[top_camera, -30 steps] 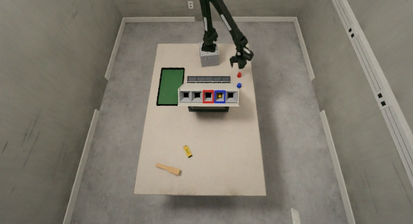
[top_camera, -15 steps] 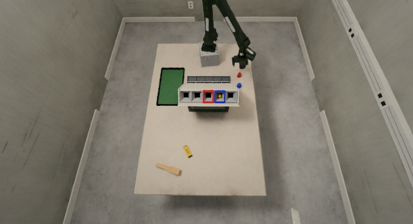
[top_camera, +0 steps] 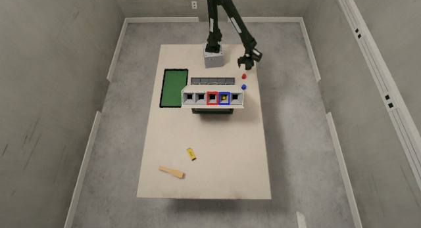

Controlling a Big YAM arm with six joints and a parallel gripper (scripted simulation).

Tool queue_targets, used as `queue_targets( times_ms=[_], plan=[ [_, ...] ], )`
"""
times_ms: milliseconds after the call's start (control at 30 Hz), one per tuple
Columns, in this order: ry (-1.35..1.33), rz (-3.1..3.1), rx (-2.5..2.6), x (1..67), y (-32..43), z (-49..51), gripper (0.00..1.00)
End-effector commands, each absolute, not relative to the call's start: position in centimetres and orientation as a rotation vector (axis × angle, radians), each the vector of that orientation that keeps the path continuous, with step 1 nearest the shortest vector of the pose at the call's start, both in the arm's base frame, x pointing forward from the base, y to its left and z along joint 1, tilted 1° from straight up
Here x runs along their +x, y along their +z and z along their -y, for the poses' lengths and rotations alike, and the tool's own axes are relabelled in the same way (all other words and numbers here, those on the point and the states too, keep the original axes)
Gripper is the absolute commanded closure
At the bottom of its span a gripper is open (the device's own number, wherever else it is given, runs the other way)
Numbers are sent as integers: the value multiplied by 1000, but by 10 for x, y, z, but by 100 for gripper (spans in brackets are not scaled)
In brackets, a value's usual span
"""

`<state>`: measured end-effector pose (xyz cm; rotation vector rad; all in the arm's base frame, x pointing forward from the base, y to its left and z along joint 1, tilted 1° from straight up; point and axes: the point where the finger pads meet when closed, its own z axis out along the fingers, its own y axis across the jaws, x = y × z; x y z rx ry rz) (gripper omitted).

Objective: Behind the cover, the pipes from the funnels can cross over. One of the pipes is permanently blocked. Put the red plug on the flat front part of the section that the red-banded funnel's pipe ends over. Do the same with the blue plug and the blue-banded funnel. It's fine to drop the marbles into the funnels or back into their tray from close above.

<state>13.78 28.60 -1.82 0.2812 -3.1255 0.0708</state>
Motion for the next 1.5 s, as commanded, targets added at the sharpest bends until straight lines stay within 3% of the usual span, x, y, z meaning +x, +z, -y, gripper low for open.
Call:
queue_targets(
  times_ms=[0, 1467],
  plan=[
    [48, 3135, 290, 144, -14, -306, 13],
    [29, 3139, 267, 143, -15, -307, 13]
  ],
)
